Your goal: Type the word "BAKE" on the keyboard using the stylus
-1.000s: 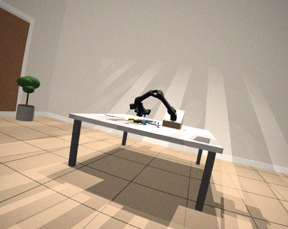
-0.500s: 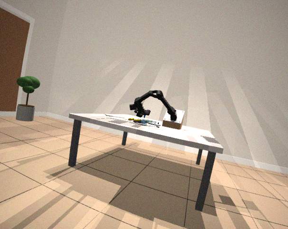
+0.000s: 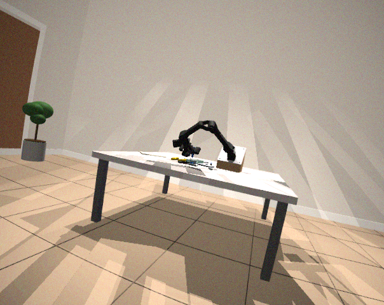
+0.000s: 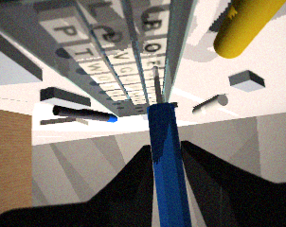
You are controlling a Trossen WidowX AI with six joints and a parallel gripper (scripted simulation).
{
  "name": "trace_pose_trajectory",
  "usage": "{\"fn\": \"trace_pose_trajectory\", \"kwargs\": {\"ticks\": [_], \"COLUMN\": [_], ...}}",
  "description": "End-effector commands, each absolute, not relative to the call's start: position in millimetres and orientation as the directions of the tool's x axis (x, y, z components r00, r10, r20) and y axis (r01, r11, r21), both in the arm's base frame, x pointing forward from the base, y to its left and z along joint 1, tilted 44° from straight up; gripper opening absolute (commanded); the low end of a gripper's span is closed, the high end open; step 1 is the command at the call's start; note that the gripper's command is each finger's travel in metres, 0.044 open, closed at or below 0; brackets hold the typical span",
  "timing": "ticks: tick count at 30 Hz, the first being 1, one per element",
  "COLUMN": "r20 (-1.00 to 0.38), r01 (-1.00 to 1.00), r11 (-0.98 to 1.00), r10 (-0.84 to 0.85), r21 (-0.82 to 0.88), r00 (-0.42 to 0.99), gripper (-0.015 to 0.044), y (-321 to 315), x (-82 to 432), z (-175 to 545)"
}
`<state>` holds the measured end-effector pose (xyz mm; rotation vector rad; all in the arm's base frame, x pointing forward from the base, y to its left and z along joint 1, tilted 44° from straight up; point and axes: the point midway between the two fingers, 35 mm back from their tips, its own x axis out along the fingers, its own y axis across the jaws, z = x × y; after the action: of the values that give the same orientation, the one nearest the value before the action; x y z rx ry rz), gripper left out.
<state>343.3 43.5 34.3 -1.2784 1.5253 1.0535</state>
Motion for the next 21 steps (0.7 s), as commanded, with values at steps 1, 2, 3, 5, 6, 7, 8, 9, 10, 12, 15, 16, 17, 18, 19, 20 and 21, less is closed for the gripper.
{"fn": "trace_pose_trajectory", "kwargs": {"ticks": [1, 2, 3, 5, 6, 7, 8, 9, 10, 12, 15, 16, 17, 18, 19, 20, 21], "r20": [-0.96, -0.96, -0.96, -0.96, -0.96, -0.96, -0.96, -0.96, -0.96, -0.96, -0.96, -0.96, -0.96, -0.96, -0.96, -0.96, -0.96], "r01": [-0.99, -0.99, -0.99, -0.99, -0.99, -0.99, -0.99, -0.99, -0.99, -0.99, -0.99, -0.99, -0.99, -0.99, -0.99, -0.99, -0.99], "r11": [0.123, 0.123, 0.123, 0.123, 0.123, 0.123, 0.123, 0.123, 0.123, 0.123, 0.123, 0.123, 0.123, 0.123, 0.123, 0.123, 0.123], "r10": [-0.258, -0.258, -0.258, -0.258, -0.258, -0.258, -0.258, -0.258, -0.258, -0.258, -0.258, -0.258, -0.258, -0.258, -0.258, -0.258, -0.258], "r21": [0.075, 0.075, 0.075, 0.075, 0.075, 0.075, 0.075, 0.075, 0.075, 0.075, 0.075, 0.075, 0.075, 0.075, 0.075, 0.075, 0.075], "r00": [-0.105, -0.105, -0.105, -0.105, -0.105, -0.105, -0.105, -0.105, -0.105, -0.105, -0.105, -0.105, -0.105, -0.105, -0.105, -0.105, -0.105], "gripper": [0.0081, 0.0081, 0.0081, 0.0081, 0.0081, 0.0081, 0.0081, 0.0081, 0.0081, 0.0081, 0.0081, 0.0081, 0.0081, 0.0081, 0.0081, 0.0081, 0.0081], "y": [45.6, 45.9, 46.1, 46.7, 47.0, 47.3, 47.5, 47.8, 48.1, 48.7, 48.4, 47.6, 47.6, 47.6, 47.6, 47.6, 47.6], "x": [343.2, 343.2, 343.2, 343.2, 343.2, 343.3, 343.3, 343.3, 343.3, 343.3, 343.3, 343.3, 343.3, 343.3, 343.3, 343.3, 343.3], "z": [32.4, 32.1, 31.8, 31.2, 31.0, 30.7, 30.4, 30.1, 29.8, 29.2, 29.5, 30.3, 30.3, 30.3, 30.3, 30.3, 30.3]}}
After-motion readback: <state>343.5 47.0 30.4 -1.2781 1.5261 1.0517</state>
